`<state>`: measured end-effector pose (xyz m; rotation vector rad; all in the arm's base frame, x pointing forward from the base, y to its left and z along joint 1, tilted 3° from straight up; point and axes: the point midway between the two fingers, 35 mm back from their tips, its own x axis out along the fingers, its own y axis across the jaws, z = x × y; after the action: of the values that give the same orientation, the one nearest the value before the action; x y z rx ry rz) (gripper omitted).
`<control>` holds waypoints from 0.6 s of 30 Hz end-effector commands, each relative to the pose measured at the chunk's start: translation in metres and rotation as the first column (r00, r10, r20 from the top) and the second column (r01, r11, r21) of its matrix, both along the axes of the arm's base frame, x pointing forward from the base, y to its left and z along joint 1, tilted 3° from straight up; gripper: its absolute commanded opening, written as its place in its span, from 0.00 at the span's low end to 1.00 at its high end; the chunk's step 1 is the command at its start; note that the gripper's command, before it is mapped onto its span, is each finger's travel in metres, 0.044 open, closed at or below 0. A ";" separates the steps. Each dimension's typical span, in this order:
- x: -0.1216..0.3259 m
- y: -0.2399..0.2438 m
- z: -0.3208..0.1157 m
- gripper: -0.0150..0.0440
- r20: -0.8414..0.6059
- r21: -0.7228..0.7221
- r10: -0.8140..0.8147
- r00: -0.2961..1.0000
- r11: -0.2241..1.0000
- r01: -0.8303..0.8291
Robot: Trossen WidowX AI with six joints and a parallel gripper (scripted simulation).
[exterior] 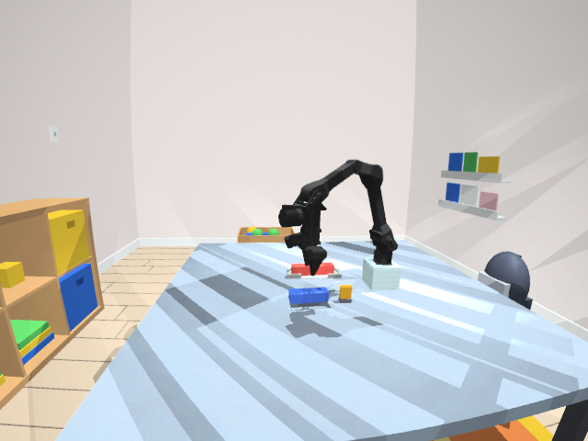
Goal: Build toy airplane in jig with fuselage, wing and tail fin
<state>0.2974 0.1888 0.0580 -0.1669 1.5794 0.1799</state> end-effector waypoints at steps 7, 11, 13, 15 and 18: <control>0.000 0.000 -0.043 1.00 0.000 -0.001 -0.012 1.000 1.000 0.012; 0.000 0.000 -0.057 1.00 -0.001 -0.001 -0.012 1.000 1.000 0.012; 0.000 0.000 -0.059 1.00 -0.001 -0.001 -0.012 1.000 1.000 0.012; 0.000 0.000 -0.062 1.00 -0.001 -0.001 -0.012 1.000 1.000 0.012; 0.000 0.000 -0.067 1.00 -0.001 -0.001 -0.012 1.000 1.000 0.012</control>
<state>0.2980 0.1893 -0.0041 -0.1609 1.5774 0.1762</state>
